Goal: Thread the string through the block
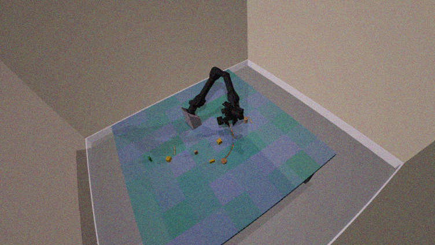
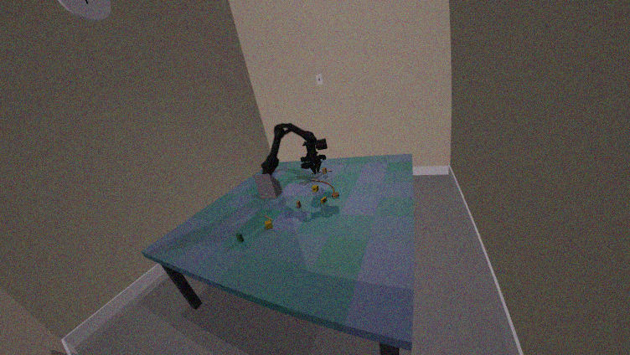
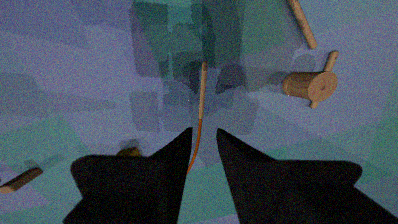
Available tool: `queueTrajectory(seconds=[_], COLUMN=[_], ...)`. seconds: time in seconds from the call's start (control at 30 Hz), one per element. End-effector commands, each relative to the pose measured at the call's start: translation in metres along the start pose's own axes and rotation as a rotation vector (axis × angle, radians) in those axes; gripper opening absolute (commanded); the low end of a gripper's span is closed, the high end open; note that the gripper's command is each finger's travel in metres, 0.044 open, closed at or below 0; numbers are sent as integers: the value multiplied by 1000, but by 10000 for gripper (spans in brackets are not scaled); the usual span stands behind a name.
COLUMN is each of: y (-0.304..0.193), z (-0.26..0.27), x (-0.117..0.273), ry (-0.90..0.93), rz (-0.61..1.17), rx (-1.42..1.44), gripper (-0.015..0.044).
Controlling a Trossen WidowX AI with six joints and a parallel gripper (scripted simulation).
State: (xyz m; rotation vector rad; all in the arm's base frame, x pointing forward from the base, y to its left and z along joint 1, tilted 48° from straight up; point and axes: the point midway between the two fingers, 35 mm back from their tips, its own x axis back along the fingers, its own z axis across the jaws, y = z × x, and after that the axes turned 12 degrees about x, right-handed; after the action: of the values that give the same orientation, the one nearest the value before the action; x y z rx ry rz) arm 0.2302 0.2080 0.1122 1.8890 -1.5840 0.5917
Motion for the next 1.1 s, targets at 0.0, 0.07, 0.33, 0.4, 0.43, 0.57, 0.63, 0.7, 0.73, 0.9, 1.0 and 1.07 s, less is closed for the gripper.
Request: queueTrajectory(seconds=[0.0, 0.07, 0.33, 0.4, 0.43, 0.57, 0.63, 0.7, 0.73, 0.9, 1.0, 1.07], y=[-1, -1, -1, -2, -2, -1, -1, -1, -1, 0, 0, 1], z=[1, 1, 1, 1, 1, 1, 1, 1, 1, 0, 0, 0], x=[-5, -9, -22, -25, -27, -33, -36, -40, -41, -49, -54, -56], ry=[2, 2, 3, 3, 3, 2, 2, 1, 1, 0, -1, -2], rz=[1, 1, 1, 1, 1, 1, 1, 1, 0, 0, 0, 0], rx=[-4, -4, -4, -4, -4, -4, -4, -4, -4, -4, -5, -5], gripper=[120, 120, 120, 120, 120, 120, 120, 120, 120, 120, 120, 120])
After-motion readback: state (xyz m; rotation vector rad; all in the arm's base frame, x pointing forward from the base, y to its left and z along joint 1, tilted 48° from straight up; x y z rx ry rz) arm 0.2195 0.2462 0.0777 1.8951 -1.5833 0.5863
